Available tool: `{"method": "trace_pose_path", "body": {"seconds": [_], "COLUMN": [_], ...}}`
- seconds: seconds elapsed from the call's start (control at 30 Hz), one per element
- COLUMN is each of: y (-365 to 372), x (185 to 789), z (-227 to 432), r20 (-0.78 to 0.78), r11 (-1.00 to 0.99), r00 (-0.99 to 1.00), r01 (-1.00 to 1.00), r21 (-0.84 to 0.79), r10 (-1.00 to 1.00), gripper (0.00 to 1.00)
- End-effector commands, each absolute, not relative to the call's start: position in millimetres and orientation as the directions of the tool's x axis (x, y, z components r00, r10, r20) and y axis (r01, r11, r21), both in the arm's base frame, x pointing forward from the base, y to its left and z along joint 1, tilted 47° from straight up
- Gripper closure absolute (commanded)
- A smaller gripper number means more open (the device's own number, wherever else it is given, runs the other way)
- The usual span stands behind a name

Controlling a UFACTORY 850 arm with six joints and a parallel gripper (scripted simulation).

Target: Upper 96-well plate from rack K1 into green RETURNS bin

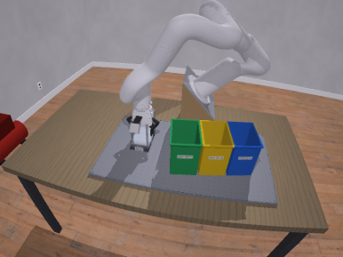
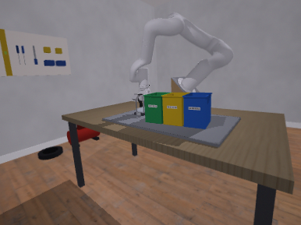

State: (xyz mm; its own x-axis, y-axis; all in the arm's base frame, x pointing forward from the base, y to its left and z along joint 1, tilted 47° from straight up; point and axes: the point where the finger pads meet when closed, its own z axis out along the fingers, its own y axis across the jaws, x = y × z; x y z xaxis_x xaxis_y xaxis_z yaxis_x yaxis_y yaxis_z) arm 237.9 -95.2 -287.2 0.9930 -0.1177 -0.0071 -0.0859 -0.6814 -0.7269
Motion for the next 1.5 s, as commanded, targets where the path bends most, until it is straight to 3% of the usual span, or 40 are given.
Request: {"method": "trace_pose_path", "body": {"seconds": [0.0,1.47], "y": [-96.2,-102.5], "x": [238.5,237.8], "z": [-287.2,-281.2], "r20": [-0.006,-0.006], "r11": [-0.682,-0.682], "r00": [0.993,0.993], "r01": [-0.086,-0.086], "r21": [-0.726,-0.726], "r10": [-0.118,-0.118], "gripper": [1.00,1.00]}}
